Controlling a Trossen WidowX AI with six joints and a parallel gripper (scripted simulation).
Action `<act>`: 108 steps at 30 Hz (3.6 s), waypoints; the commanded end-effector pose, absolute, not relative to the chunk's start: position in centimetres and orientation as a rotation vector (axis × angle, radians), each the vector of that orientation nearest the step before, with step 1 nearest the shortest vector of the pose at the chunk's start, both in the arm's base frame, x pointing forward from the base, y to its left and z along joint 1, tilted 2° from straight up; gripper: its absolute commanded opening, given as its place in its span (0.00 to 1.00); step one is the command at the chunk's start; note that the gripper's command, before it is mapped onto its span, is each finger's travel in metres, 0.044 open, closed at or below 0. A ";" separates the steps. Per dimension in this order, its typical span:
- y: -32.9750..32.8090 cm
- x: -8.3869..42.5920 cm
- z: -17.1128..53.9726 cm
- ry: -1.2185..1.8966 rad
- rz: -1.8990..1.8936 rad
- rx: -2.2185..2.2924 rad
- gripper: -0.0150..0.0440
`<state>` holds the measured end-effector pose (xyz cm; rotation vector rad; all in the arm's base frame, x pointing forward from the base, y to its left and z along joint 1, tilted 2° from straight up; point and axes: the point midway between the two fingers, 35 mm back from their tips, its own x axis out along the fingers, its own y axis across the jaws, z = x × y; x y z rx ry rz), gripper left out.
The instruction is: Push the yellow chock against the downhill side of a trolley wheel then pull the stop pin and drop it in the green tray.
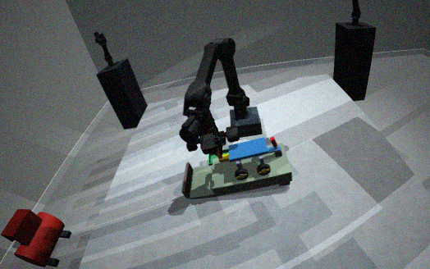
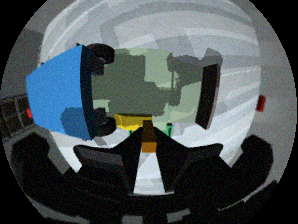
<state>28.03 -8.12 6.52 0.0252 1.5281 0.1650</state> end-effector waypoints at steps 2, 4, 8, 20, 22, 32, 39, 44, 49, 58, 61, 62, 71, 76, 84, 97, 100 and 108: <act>-8.1 28.0 6.5 1.528 0.166 0.025 0.52; -8.1 28.0 6.5 1.528 0.166 0.025 0.58; -8.2 28.0 7.1 1.529 0.167 0.027 0.58; -8.8 27.8 11.4 1.532 0.169 0.033 0.58; -8.9 27.8 12.0 1.532 0.169 0.033 0.58; -7.5 29.0 12.9 1.456 0.120 0.030 0.58; -4.6 29.8 13.7 1.455 -0.034 0.263 0.58; -2.5 30.2 14.1 1.463 -0.148 0.438 0.58; -0.4 30.4 14.5 1.470 -0.265 0.611 0.58; 3.5 30.3 15.3 1.479 -0.491 0.914 0.58; 4.7 30.2 15.6 1.479 -0.571 1.012 0.58; 5.2 30.2 15.7 1.479 -0.598 1.044 0.58; 8.9 29.4 16.5 1.468 -0.863 1.320 0.58; 10.0 29.1 16.8 1.461 -0.941 1.391 0.58; 10.0 29.1 16.6 1.461 -0.941 1.392 0.58; 10.7 29.2 14.7 1.461 -0.941 1.392 0.58; 10.8 29.2 14.2 1.461 -0.941 1.392 0.58; 10.9 29.2 13.9 1.462 -0.941 1.392 0.58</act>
